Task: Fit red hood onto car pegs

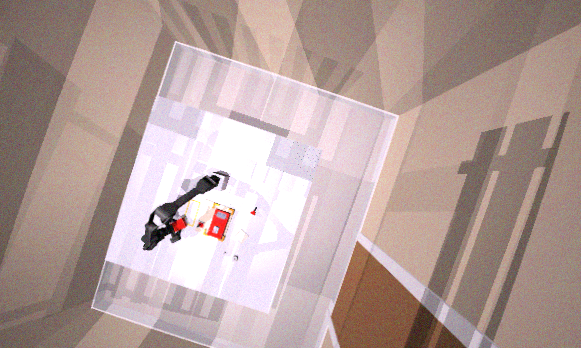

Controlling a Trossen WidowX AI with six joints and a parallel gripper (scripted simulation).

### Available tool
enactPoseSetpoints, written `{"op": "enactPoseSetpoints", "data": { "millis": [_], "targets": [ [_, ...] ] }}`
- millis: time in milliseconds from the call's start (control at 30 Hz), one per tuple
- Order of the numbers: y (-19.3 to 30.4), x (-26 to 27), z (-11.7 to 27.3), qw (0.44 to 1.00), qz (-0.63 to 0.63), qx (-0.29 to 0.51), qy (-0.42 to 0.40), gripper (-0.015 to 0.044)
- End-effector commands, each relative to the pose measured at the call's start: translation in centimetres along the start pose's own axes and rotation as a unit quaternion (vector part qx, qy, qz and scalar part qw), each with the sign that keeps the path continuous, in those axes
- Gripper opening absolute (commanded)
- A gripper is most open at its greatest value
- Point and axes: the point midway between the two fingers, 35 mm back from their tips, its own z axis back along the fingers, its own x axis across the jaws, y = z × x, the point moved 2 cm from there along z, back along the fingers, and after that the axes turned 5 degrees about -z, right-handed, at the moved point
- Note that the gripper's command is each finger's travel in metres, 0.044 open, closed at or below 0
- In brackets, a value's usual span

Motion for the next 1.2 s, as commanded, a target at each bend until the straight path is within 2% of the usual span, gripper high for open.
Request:
{"op": "enactPoseSetpoints", "data": {
  "millis": [0,633,1167],
  "targets": [
    [-0.1,0.1,1.3,1.000,0.002,-0.003,-0.002,0.0000],
    [-0.1,0.1,4.6,1.000,0.002,-0.003,-0.002,0.0000],
    [4.2,4.3,4.3,0.997,0.082,0.000,-0.001,0.0000]
  ]
}}
